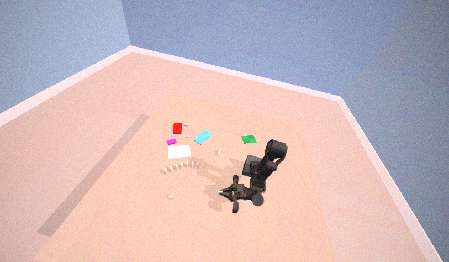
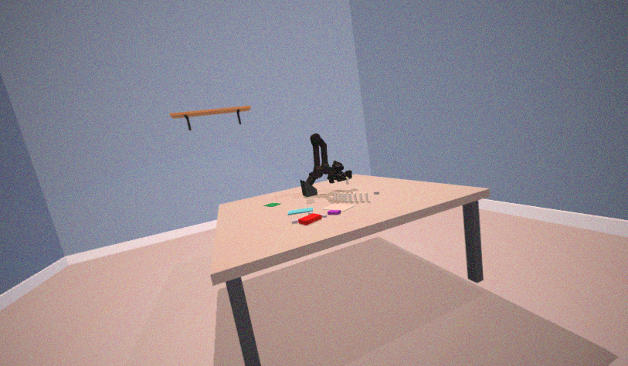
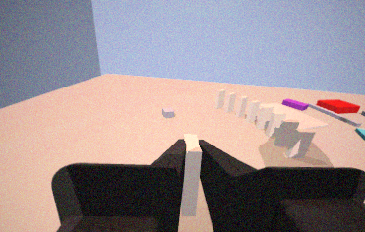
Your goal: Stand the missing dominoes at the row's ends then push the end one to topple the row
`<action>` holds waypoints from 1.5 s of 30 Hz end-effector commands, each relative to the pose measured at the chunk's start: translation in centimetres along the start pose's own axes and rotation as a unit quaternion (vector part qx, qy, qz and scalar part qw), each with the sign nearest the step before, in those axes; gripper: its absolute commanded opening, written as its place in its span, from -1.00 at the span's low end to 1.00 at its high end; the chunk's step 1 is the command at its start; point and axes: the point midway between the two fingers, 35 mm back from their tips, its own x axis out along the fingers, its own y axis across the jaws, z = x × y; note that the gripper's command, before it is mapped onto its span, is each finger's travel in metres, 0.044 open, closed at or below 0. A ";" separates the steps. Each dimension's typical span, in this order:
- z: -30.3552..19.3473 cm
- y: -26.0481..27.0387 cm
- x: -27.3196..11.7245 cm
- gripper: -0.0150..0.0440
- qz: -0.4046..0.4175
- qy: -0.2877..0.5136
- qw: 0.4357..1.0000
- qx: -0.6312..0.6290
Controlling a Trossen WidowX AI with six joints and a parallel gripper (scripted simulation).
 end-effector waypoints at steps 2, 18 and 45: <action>-0.5 0.0 0.1 -0.40 0.000 0.001 1.000 0.002; -2.1 -0.2 0.6 -0.40 -0.004 0.000 1.000 0.001; -4.2 -1.1 1.1 -0.40 -0.010 -0.001 1.000 0.001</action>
